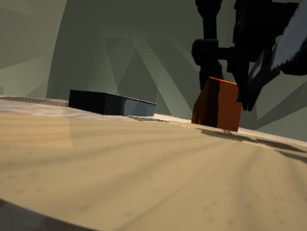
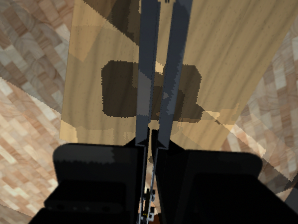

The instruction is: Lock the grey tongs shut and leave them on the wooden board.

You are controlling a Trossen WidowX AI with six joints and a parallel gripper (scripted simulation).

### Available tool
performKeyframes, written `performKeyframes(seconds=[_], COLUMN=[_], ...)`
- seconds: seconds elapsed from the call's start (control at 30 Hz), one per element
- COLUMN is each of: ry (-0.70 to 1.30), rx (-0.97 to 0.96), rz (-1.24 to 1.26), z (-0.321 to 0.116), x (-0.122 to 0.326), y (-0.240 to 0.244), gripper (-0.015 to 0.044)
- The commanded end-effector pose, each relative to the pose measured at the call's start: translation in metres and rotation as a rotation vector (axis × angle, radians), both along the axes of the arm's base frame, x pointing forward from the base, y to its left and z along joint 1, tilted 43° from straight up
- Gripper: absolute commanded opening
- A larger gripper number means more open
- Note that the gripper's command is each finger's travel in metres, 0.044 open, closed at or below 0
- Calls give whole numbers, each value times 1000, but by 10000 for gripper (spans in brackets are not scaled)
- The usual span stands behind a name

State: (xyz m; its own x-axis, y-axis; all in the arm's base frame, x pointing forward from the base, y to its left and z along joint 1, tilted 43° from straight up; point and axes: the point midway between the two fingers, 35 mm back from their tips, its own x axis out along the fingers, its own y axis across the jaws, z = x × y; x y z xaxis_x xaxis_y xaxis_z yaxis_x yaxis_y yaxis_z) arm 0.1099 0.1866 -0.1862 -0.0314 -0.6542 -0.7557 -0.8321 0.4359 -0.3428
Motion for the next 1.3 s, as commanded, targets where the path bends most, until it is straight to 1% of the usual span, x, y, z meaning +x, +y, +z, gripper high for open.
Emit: performKeyframes(seconds=[0.0,0.23,0.97,1.0,1.13,1.27], ry=[-3,-3,1,1,1,4], rx=[1,0,-2,-2,1,5], rz=[8,8,0,0,1,4], z=[-3,-7,-6,-6,7,50], x=[1,0,-1,-1,-9,-38], y=[-4,-8,-8,-8,-4,6], gripper=[-150,-150,427,440,440,440])
